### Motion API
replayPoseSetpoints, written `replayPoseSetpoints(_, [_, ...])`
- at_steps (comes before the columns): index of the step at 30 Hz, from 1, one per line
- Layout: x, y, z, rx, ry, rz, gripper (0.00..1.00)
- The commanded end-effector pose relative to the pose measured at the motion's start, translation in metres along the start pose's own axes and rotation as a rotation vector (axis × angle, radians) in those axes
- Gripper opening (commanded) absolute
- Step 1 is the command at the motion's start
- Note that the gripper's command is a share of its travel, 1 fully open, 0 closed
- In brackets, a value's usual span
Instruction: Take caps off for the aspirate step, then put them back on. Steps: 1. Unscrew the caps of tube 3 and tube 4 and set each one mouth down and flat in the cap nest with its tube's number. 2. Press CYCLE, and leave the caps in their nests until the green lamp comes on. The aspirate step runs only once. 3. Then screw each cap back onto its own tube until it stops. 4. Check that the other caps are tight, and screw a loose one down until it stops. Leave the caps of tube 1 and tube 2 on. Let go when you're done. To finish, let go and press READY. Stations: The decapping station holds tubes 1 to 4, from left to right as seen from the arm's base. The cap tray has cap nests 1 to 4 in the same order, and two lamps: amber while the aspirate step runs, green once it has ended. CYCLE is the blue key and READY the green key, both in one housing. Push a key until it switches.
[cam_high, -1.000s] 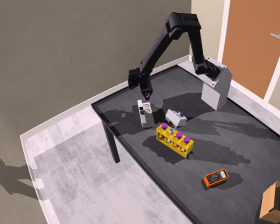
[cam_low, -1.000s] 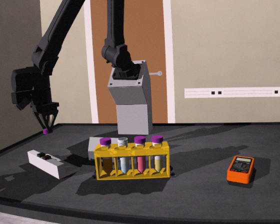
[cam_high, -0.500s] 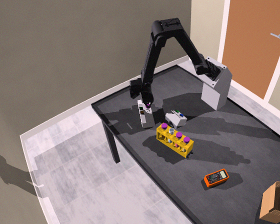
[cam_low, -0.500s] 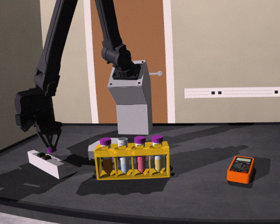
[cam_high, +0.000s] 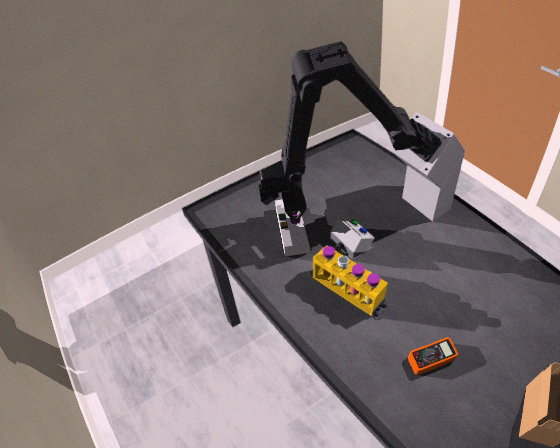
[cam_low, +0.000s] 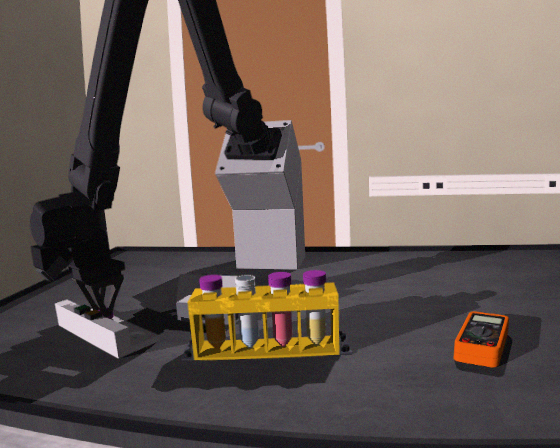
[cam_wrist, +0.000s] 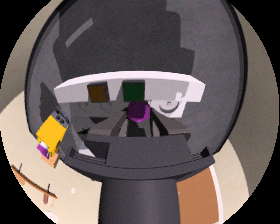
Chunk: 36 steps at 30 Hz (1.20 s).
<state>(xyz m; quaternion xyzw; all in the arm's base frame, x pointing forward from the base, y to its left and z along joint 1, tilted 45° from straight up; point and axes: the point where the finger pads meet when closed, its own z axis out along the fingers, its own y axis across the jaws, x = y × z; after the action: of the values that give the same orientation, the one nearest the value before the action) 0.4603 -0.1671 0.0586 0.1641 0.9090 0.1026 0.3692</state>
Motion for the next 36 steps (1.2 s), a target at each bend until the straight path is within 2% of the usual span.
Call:
replayPoseSetpoints(1, [-0.016, 0.001, -0.009, 0.004, -0.042, 0.002, 0.0])
replayPoseSetpoints(22, [-0.012, -0.004, -0.006, 0.008, -0.025, 0.014, 0.0])
replayPoseSetpoints(25, [-0.007, -0.005, 0.003, 0.006, -0.015, 0.016, 0.0])
replayPoseSetpoints(36, [-0.009, 0.003, 0.009, -0.005, -0.016, 0.0, 0.0])
